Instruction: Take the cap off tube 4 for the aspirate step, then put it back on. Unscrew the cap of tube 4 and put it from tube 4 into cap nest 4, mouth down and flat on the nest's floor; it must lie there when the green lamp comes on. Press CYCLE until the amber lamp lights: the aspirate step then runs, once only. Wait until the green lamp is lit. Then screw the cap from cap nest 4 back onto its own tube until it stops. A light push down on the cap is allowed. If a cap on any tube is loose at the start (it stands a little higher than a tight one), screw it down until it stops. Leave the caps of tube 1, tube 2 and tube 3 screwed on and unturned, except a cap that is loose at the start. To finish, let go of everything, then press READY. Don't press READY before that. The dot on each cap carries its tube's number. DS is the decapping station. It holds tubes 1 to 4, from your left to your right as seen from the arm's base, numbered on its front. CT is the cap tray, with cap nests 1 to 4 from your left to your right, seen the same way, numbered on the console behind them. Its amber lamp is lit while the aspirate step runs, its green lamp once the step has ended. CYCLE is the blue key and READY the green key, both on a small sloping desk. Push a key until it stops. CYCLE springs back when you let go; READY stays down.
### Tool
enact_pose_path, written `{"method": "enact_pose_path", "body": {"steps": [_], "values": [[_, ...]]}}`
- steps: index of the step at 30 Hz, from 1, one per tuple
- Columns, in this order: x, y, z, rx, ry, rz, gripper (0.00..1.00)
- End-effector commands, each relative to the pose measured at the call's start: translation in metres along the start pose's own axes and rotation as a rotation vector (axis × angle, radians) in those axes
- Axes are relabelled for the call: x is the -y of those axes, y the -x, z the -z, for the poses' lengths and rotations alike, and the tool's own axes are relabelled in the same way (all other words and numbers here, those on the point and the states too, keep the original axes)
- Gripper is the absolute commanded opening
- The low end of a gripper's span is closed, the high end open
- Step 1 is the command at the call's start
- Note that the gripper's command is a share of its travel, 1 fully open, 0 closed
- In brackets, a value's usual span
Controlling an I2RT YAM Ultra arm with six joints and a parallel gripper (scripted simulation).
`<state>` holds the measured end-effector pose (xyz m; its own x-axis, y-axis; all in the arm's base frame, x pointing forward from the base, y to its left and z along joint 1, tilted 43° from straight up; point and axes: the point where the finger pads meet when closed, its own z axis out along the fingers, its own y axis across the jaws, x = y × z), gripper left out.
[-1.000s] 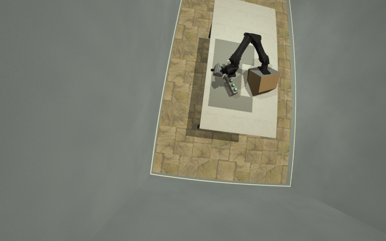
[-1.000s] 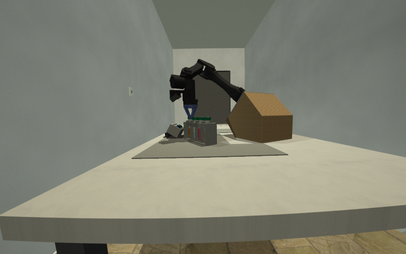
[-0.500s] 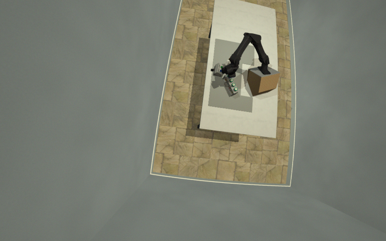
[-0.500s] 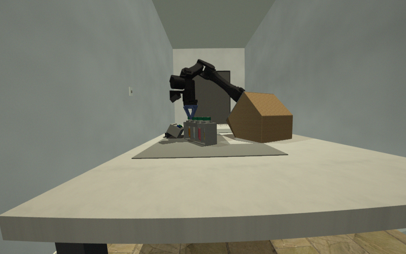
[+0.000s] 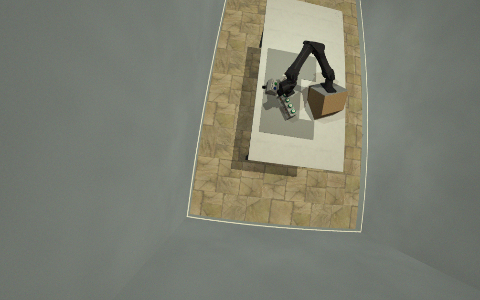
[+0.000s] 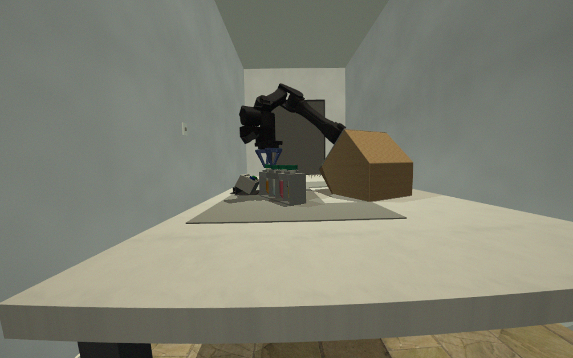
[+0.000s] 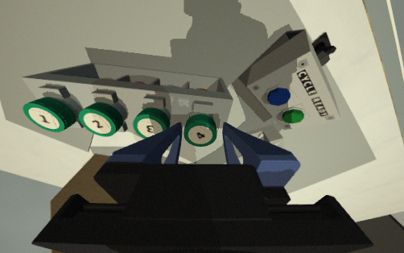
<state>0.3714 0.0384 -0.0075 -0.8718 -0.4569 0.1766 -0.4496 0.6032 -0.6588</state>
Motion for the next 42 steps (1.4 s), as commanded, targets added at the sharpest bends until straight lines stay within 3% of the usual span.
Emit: {"method": "enact_pose_path", "body": {"steps": [1, 6, 22, 23, 37, 42], "values": [[0.0012, 0.0047, 0.0141, 0.035, -0.016, 0.175, 0.49], [0.0005, 0.0044, 0.0142, 0.033, -0.017, 0.322, 0.49], [-0.0006, 0.0115, 0.0163, 0.041, -0.017, 0.315, 0.49], [-0.0006, 0.0115, 0.0163, 0.041, -0.017, 0.315, 0.00], [-0.0010, 0.0113, 0.0160, 0.039, -0.017, 0.316, 0.00], [-0.0012, 0.0122, 0.0154, 0.043, -0.014, 0.136, 0.00]]}}
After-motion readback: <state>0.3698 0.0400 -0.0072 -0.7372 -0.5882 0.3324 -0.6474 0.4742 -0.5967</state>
